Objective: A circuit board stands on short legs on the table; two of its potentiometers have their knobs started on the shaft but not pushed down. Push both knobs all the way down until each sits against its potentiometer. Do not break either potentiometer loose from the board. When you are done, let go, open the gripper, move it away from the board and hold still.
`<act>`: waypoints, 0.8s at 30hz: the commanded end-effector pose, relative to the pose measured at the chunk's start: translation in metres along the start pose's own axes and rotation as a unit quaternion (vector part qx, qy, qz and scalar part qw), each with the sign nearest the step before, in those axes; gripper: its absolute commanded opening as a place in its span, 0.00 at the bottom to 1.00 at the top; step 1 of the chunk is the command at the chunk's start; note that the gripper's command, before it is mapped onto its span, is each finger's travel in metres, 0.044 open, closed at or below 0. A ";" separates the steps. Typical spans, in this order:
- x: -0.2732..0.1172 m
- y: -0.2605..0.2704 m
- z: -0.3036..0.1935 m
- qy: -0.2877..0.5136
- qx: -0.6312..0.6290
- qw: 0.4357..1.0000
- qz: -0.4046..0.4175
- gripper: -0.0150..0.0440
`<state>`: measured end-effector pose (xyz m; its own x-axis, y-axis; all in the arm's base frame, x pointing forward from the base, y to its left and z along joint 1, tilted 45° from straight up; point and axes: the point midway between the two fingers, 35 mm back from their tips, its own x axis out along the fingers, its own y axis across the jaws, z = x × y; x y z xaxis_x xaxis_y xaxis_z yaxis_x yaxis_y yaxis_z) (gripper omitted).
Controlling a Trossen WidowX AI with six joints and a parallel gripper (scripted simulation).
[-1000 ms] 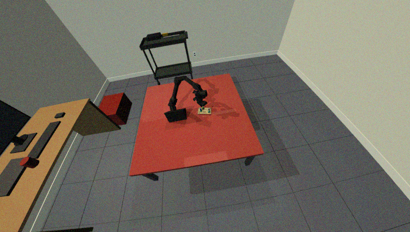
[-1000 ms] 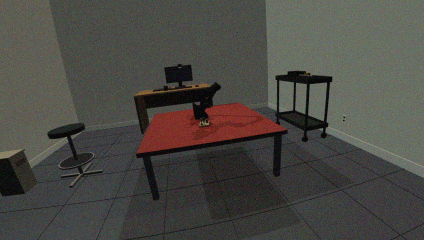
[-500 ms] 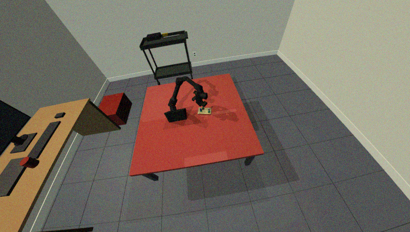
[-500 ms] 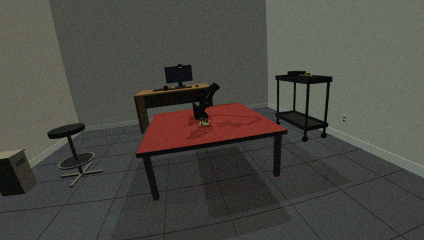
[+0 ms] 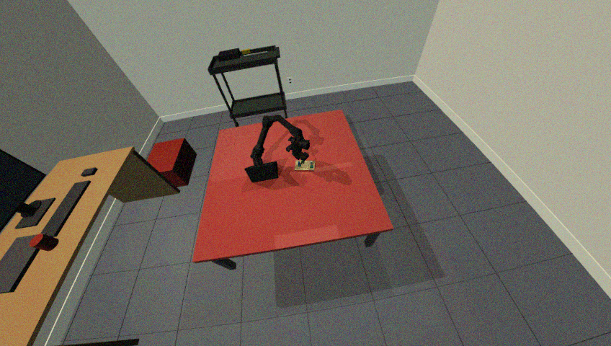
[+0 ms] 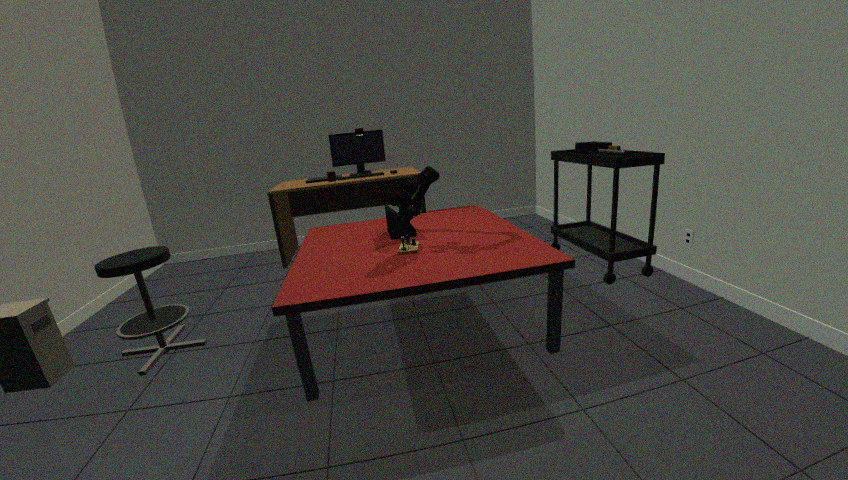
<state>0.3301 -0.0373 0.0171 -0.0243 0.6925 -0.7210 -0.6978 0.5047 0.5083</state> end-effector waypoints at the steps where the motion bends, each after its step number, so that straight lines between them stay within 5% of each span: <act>1: 0.006 0.002 0.000 0.000 0.003 1.000 0.004 0.25; 24: 0.023 0.002 0.000 -0.001 0.003 1.000 0.005 0.25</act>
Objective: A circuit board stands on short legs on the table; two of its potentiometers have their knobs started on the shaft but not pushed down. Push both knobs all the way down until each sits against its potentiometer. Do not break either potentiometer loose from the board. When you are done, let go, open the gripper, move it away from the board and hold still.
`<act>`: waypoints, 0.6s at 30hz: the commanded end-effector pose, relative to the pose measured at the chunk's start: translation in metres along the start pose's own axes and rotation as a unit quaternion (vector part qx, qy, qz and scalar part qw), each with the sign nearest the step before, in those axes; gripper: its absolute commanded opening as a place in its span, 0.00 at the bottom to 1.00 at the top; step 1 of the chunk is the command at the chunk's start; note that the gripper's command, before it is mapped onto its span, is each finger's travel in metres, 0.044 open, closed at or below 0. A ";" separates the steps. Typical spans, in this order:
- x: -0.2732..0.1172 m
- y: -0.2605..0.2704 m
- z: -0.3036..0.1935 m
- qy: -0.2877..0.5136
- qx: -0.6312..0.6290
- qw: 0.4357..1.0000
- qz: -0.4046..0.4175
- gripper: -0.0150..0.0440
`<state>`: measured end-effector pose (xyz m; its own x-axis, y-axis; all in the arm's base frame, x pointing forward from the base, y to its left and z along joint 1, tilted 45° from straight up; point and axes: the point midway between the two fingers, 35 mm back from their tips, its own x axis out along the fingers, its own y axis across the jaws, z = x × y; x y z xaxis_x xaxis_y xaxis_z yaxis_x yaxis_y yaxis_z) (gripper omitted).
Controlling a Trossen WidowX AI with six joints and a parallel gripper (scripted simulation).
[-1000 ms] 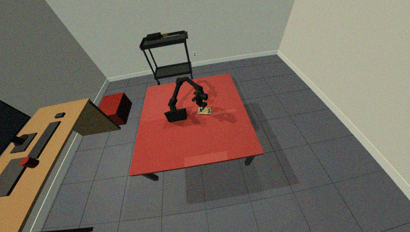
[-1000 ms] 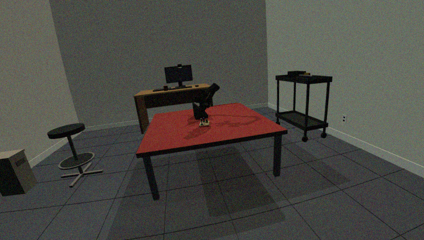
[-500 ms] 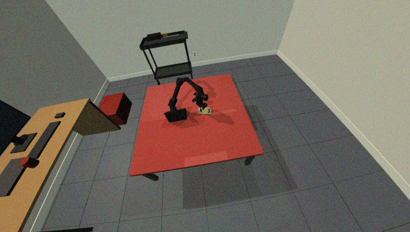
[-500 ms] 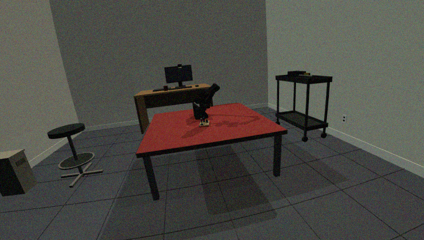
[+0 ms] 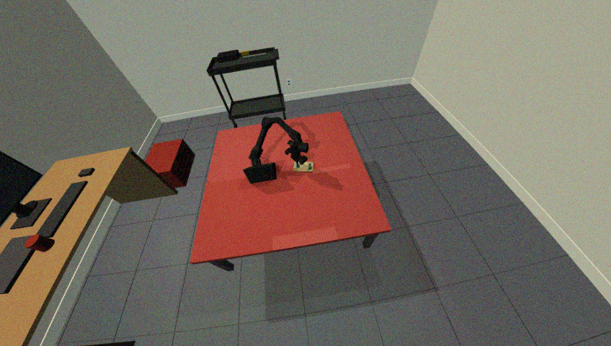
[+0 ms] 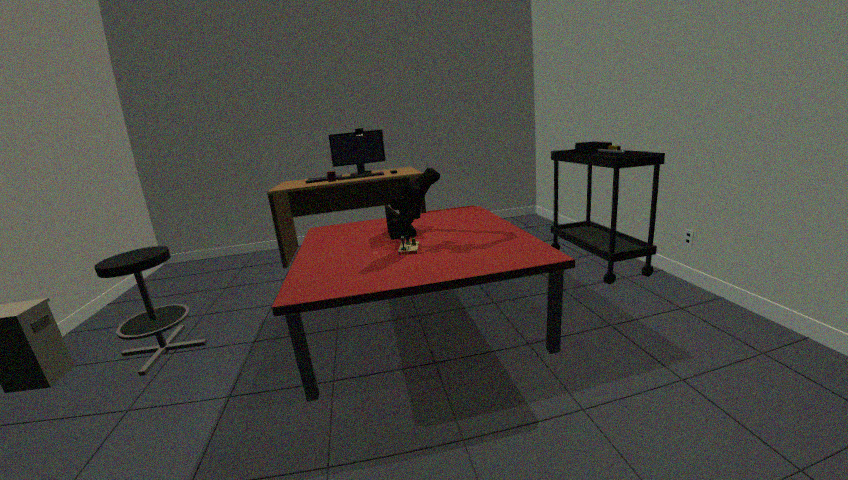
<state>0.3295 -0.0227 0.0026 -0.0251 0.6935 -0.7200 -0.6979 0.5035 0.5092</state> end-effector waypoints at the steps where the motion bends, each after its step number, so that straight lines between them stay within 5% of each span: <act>1: 0.003 0.002 0.000 0.000 0.003 1.000 0.004 0.25; 18: 0.004 0.002 0.000 0.000 0.003 1.000 0.004 0.25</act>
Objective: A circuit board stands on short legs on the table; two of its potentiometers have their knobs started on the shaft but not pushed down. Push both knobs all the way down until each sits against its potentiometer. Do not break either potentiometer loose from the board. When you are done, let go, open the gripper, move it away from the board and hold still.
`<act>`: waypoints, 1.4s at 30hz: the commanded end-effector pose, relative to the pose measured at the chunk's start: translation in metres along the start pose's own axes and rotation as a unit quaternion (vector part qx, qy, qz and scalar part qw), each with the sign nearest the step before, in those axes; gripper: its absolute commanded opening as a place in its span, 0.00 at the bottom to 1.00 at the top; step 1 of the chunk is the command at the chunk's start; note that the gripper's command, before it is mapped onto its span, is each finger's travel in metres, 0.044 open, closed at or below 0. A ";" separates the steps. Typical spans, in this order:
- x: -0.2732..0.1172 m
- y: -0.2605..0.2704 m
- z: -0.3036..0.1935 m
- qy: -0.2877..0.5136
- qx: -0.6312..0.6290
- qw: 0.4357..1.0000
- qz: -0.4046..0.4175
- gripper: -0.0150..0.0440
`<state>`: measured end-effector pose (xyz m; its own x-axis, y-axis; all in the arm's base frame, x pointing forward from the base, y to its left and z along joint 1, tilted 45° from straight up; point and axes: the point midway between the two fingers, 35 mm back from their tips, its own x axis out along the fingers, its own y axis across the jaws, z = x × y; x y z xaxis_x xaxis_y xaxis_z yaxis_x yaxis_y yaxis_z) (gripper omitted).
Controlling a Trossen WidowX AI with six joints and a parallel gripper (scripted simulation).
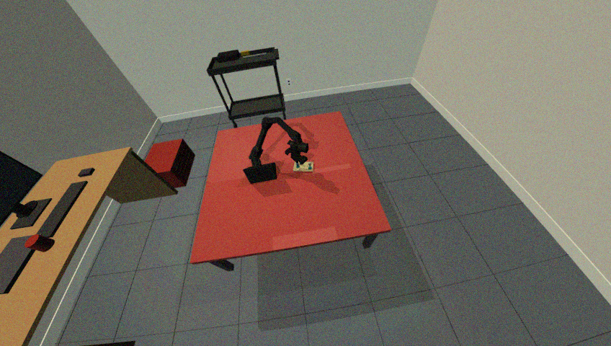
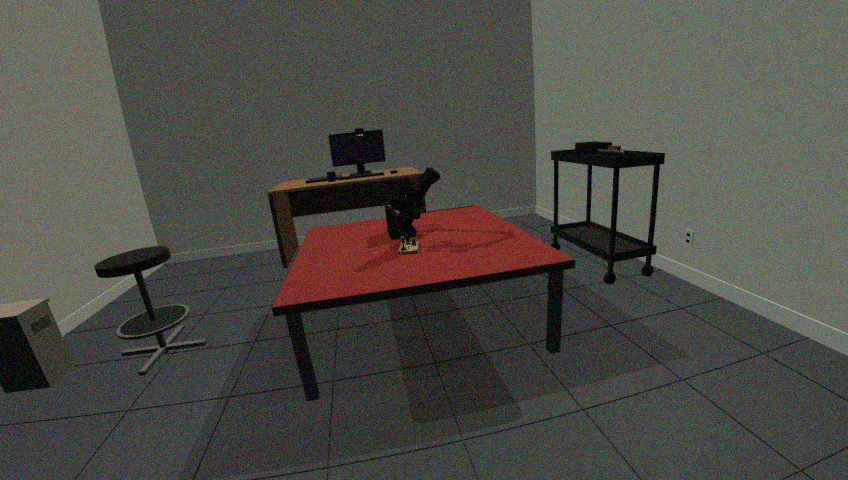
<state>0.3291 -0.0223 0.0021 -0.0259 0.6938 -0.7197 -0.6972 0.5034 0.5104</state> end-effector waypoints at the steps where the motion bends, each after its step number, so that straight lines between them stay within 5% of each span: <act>1: 0.004 0.001 0.000 -0.001 0.003 1.000 0.004 0.25; 42: 0.006 0.001 0.000 -0.001 0.003 1.000 0.004 0.25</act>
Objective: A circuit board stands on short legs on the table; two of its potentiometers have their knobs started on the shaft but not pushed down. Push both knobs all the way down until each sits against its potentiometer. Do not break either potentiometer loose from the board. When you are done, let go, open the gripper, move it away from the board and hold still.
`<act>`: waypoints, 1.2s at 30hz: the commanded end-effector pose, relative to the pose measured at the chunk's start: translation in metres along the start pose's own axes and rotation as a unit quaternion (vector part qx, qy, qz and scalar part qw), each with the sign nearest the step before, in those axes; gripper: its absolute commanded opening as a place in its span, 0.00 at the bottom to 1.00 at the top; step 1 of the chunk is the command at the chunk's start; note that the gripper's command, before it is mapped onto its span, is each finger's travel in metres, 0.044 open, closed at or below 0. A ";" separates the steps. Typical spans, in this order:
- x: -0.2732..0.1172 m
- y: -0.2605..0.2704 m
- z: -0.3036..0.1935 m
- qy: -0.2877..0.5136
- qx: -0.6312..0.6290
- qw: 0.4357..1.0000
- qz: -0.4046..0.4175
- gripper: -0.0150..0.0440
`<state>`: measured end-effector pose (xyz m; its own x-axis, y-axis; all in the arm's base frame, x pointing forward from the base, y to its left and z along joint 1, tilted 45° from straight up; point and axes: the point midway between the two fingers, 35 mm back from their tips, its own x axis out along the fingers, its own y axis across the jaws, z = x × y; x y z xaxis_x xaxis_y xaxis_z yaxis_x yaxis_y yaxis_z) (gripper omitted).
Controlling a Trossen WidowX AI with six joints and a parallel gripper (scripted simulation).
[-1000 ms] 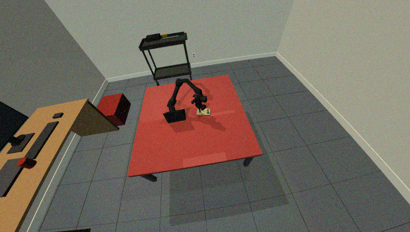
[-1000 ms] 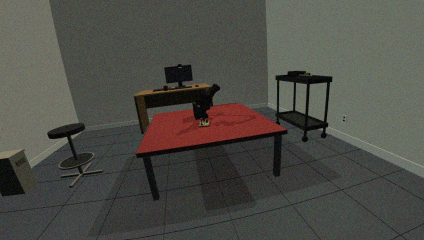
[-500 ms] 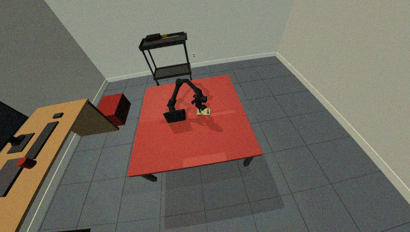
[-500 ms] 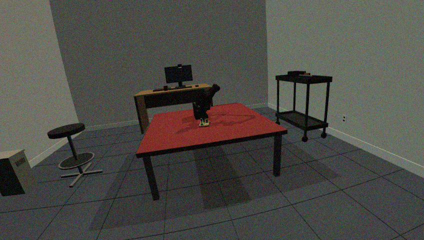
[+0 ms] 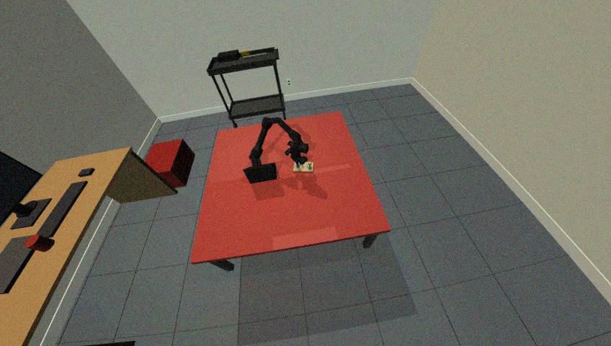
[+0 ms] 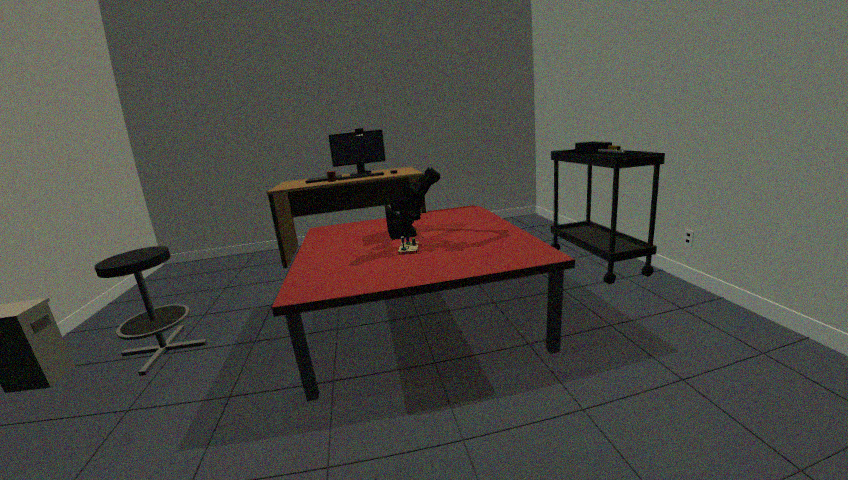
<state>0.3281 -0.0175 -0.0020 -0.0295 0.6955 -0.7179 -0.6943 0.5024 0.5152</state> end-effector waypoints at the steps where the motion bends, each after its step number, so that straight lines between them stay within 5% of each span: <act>1: 0.001 0.000 0.000 -0.001 0.001 1.000 0.001 0.25; 36: 0.006 0.001 0.000 -0.001 0.001 1.000 0.002 0.25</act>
<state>0.3284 -0.0172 -0.0035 -0.0245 0.6956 -0.7180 -0.6933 0.5056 0.5135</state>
